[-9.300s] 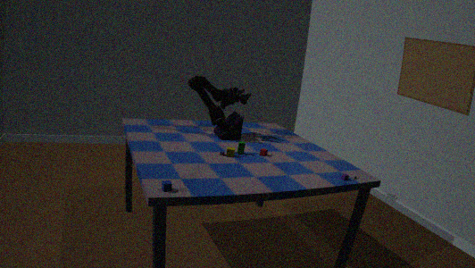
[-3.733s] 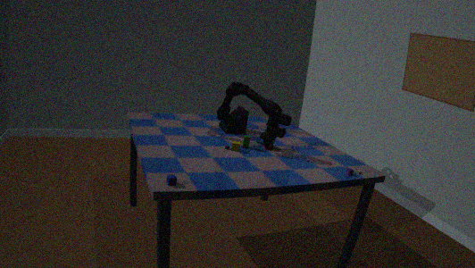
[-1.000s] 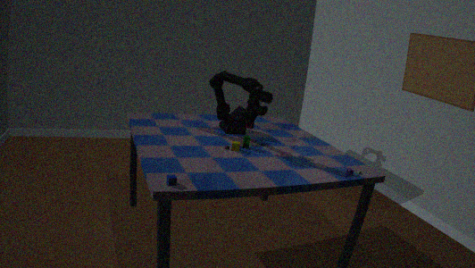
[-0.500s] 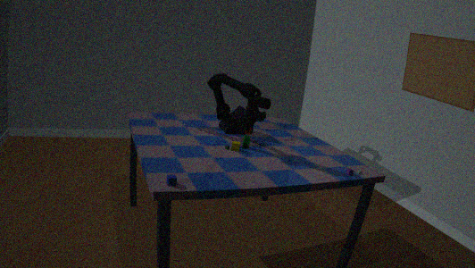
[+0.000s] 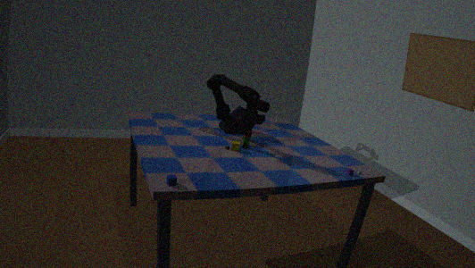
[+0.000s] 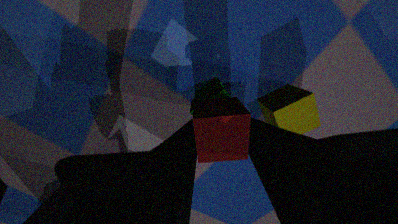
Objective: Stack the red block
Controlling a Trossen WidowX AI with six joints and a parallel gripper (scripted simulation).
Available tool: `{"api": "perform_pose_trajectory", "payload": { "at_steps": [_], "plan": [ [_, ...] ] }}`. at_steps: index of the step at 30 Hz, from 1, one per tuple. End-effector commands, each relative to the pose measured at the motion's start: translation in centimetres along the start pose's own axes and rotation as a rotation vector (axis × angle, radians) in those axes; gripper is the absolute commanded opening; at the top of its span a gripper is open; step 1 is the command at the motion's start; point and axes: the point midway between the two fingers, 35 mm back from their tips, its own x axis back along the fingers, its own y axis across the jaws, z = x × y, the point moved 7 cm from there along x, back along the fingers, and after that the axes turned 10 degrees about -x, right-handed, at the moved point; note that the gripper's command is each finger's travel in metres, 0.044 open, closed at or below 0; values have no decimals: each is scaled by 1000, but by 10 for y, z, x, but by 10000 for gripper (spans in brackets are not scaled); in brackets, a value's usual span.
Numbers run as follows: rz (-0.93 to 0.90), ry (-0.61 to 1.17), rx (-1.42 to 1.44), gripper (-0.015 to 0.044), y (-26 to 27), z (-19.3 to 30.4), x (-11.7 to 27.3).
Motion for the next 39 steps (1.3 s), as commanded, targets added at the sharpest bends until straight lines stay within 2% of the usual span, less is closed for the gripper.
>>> {"api": "perform_pose_trajectory", "payload": {
  "at_steps": [1, 7, 24, 39],
  "plan": [
    [4, -4, 1, 0, -1, 1, 0],
    [4, -4, 1, 0, -1, 0, 4],
    [0, -1, 0, 440, 0, 0, 0],
    [0, -1, 0, 440, 0, 0, 0]
  ]
}}
